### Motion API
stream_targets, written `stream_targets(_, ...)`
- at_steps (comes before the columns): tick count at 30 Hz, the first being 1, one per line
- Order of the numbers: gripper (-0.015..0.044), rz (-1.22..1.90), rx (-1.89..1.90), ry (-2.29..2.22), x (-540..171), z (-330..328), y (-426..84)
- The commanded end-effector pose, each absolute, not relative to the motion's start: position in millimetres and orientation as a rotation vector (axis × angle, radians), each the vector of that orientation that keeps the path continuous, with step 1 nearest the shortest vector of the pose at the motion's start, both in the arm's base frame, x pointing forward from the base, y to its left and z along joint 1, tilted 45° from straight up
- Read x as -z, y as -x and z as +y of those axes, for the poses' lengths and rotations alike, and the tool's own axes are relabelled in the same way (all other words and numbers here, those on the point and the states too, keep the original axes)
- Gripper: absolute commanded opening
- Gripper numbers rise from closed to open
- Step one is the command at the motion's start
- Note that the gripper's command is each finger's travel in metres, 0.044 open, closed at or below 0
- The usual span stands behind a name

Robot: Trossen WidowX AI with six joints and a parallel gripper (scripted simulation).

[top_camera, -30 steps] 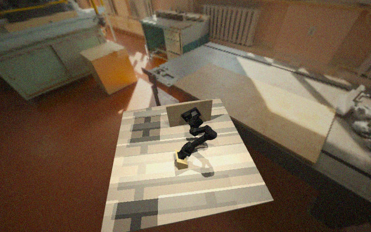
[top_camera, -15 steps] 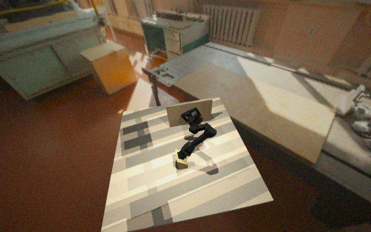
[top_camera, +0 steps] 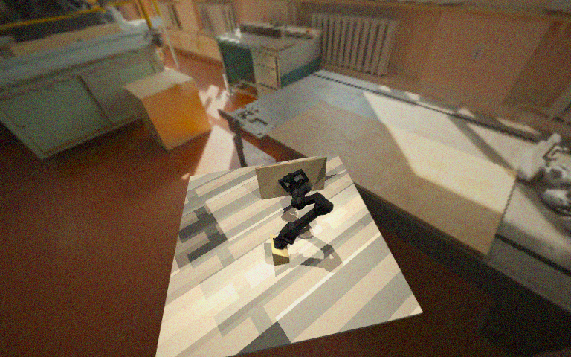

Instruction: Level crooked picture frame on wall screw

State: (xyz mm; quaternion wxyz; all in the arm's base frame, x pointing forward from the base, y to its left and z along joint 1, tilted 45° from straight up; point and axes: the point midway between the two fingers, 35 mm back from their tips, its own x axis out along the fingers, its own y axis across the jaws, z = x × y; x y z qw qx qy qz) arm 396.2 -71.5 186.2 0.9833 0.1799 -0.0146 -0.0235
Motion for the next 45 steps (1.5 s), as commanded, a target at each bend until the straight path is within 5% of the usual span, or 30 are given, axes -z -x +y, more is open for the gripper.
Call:
stream_targets(1, 0.0260, -0.032, 0.051, -0.358, -186.6, -72.0, -396.5)
stream_targets(21, 0.0260, -0.032, 0.051, -0.358, -186.9, -72.4, -396.6)
stream_targets(27, 0.0103, -0.032, 0.051, -0.358, -186.9, -72.4, -396.6)
stream_targets(37, 0.0000, -0.032, 0.051, -0.358, -186.9, -72.4, -396.6)
stream_targets(45, 0.0000, -0.032, 0.051, -0.358, -186.9, -71.9, -396.7)
